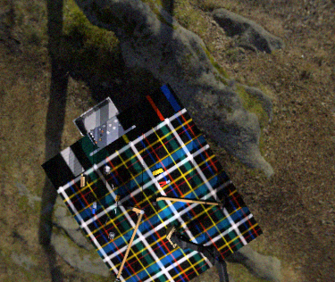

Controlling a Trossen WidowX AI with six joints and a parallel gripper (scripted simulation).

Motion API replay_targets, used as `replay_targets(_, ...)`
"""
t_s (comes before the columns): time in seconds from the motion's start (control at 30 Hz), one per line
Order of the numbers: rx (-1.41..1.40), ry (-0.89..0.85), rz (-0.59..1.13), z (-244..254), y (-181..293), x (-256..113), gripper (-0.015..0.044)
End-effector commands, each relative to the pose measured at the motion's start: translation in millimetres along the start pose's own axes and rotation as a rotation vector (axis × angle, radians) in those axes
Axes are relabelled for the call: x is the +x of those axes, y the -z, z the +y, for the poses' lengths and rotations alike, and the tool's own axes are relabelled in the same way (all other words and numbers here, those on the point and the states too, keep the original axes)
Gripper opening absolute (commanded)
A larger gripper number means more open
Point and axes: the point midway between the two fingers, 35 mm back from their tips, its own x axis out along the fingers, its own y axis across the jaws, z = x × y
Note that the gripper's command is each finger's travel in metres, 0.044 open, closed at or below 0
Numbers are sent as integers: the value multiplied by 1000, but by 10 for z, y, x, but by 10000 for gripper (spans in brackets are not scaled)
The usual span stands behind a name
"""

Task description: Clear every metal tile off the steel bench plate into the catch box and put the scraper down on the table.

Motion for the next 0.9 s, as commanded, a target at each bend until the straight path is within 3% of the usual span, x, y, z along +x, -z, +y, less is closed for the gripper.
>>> replay_targets(0.0,-3,-37,-2,218,1,-122,440)
replay_targets(0.4,-4,-84,-3,443,20,-228,440)
replay_targets(0.87,-112,-160,153,410,806,175,440)
